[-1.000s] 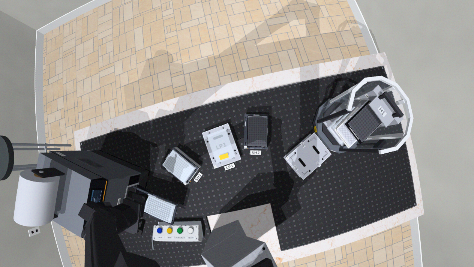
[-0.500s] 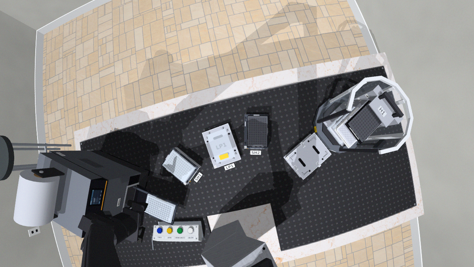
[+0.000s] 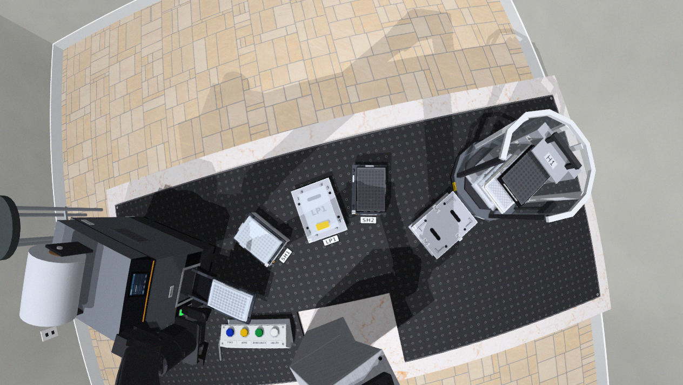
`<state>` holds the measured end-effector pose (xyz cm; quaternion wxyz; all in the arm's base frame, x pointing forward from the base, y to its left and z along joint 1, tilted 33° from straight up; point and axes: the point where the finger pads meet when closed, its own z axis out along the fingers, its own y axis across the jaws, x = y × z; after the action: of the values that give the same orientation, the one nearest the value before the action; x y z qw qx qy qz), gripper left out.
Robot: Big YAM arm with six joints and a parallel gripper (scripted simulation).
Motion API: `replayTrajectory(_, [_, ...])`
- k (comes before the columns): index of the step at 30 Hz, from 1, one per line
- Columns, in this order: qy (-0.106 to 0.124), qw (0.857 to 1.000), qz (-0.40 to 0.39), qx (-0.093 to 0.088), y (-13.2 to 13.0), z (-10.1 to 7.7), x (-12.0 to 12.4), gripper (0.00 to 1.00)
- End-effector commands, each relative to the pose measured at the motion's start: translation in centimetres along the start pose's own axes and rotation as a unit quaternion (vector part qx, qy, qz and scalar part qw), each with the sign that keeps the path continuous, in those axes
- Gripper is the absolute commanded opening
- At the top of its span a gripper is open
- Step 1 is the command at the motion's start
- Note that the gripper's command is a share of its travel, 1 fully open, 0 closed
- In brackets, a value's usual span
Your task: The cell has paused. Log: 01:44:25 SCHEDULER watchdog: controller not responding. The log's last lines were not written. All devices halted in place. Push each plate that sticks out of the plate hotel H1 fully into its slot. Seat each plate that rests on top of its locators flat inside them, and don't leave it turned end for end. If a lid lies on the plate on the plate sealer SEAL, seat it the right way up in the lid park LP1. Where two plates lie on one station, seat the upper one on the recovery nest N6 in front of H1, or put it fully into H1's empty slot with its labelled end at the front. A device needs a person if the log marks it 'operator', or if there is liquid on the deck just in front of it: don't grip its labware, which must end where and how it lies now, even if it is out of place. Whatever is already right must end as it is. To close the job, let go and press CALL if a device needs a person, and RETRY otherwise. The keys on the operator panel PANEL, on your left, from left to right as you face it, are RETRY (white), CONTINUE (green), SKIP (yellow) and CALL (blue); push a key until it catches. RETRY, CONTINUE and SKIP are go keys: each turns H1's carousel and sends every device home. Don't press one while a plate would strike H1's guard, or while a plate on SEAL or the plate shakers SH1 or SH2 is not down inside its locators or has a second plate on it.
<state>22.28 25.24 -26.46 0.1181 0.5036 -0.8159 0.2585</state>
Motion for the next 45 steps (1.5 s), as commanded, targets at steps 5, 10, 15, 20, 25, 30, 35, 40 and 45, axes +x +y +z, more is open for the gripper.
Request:
replayTrajectory(5, [-0.016, 1.000, 0.007, 0.005, 2.4, -0.9, -1.7, 1.00])
replayTrajectory(10, [-0.021, 0.999, -0.046, 0.001, 1.3, -1.5, -2.0, 1.00])
replayTrajectory(15, [-0.021, 0.994, -0.107, 0.003, 1.5, -1.5, -2.0, 1.00])
replayTrajectory(20, [-0.021, 0.986, -0.165, 0.005, 1.5, -1.5, -2.0, 1.00])
replayTrajectory(25, [-0.021, 0.980, -0.200, 0.005, 1.5, -1.5, -2.0, 1.00])
replayTrajectory(30, [-0.020, 0.966, -0.256, 0.006, 1.5, -1.5, -2.0, 1.00])
replayTrajectory(35, [-0.020, 0.950, -0.312, 0.008, 1.5, -1.5, -2.0, 1.00])
replayTrajectory(40, [-0.020, 0.938, -0.345, 0.008, 1.5, -1.5, -2.0, 1.00])
replayTrajectory(45, [-0.019, 0.917, -0.399, 0.009, 1.5, -1.5, -2.0, 1.00])
